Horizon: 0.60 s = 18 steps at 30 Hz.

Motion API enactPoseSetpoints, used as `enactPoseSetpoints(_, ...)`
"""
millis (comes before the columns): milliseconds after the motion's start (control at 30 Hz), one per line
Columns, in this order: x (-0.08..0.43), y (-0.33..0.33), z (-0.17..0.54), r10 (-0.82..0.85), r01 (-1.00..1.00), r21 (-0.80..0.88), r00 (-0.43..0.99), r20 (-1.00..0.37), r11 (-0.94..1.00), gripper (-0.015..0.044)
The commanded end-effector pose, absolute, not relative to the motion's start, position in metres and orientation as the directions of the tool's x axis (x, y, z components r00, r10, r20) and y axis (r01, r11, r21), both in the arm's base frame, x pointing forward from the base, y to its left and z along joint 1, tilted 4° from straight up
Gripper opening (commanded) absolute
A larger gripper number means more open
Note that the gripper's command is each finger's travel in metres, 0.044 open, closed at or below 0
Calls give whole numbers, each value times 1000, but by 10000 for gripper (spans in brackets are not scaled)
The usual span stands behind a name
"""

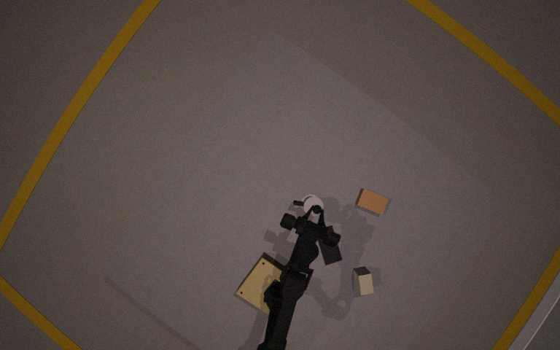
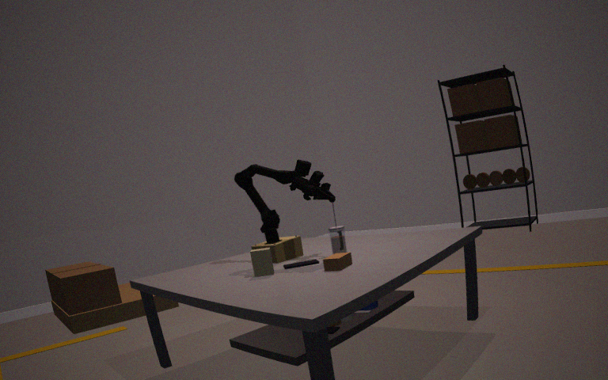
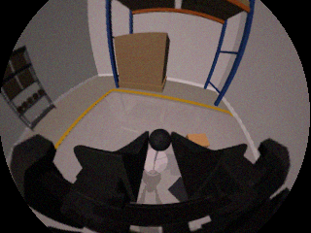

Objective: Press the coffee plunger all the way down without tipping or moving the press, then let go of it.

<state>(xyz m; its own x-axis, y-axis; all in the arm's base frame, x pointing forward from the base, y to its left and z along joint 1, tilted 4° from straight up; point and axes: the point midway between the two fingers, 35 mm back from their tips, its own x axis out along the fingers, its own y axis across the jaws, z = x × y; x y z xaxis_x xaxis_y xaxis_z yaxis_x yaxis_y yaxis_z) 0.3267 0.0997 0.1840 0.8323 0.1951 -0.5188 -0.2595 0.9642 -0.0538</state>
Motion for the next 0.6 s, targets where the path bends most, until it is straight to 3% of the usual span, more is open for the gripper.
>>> enactPoseSetpoints(0,328,100,178,195,-262,-56,830,-523,963,117)
enactPoseSetpoints(567,334,100,150,195,-262,-56,830,-523,963,117)
